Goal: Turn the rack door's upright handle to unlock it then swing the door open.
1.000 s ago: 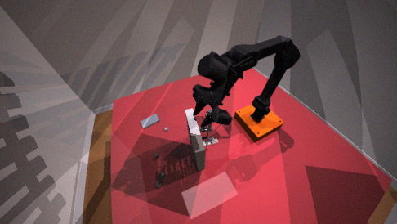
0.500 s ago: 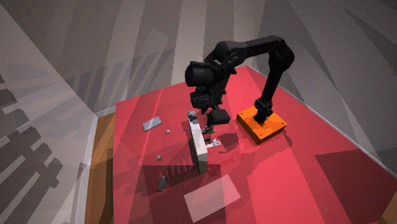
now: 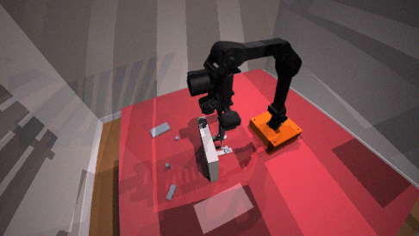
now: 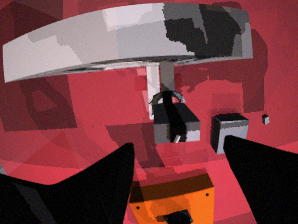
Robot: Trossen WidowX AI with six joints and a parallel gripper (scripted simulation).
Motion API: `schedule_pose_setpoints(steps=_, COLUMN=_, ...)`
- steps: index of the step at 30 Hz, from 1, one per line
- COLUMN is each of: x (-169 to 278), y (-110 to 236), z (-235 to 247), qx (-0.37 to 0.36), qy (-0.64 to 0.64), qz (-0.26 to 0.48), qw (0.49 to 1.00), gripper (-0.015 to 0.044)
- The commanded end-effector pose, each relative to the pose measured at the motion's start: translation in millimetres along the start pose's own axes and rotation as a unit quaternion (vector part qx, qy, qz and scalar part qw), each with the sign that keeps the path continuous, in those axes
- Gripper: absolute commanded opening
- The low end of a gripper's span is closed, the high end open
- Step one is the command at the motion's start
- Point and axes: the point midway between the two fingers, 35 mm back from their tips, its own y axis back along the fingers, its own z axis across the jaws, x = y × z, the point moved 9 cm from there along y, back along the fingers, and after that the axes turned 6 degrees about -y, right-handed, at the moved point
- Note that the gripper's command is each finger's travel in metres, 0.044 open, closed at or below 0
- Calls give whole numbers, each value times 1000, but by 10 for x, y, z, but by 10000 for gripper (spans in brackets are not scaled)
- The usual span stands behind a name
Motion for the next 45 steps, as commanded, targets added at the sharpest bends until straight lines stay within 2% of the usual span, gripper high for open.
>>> schedule_pose_setpoints(steps=1, x=-5, y=-24, z=-8, qx=3, qy=-3, qz=5, qw=1000, gripper=291)
schedule_pose_setpoints(steps=44, x=4, y=-699, z=-12, qx=3, qy=-3, qz=5, qw=1000, gripper=291)
schedule_pose_setpoints(steps=45, x=4, y=-699, z=-12, qx=3, qy=-3, qz=5, qw=1000, gripper=264)
